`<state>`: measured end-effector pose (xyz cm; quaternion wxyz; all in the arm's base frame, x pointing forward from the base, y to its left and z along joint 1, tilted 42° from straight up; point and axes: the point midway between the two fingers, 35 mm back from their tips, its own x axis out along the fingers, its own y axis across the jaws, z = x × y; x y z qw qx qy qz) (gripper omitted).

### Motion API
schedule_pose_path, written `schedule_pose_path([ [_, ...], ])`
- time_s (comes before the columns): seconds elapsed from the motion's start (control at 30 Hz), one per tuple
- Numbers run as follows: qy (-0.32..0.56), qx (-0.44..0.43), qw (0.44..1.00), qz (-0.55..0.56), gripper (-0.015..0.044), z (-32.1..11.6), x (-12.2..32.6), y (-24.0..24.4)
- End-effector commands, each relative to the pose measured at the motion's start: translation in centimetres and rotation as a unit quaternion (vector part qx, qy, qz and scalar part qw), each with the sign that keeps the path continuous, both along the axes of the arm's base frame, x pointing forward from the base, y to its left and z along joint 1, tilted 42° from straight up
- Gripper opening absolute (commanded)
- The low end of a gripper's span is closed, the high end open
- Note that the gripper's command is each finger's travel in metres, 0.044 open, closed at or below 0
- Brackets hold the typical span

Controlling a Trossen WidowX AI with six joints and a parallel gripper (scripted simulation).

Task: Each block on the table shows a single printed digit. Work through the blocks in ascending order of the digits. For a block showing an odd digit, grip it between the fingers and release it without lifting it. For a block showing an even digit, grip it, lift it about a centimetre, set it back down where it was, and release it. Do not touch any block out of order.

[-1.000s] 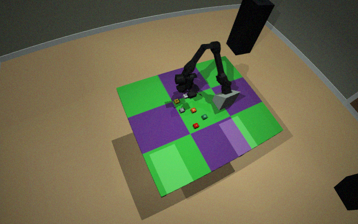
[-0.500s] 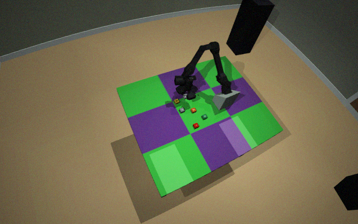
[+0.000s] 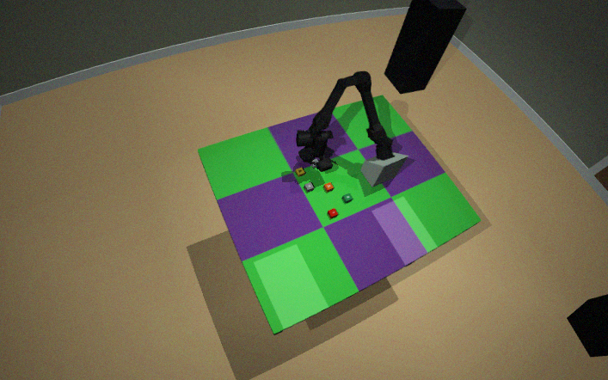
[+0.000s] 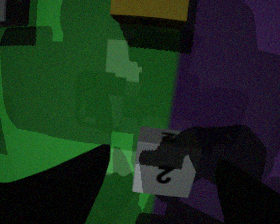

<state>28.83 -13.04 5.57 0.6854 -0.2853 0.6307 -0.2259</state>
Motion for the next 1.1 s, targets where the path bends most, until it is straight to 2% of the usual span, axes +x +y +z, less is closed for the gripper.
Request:
schedule_pose_path([
  [0.0,0.004,0.003,1.000,0.003,0.0164,-0.3,0.0,0.0],
  [0.07,0.004,0.003,1.000,0.003,0.0120,-0.3,0.0,0.0],
  [1.07,0.004,0.003,1.000,0.003,0.0120,0.9,-0.2,1.0],
])
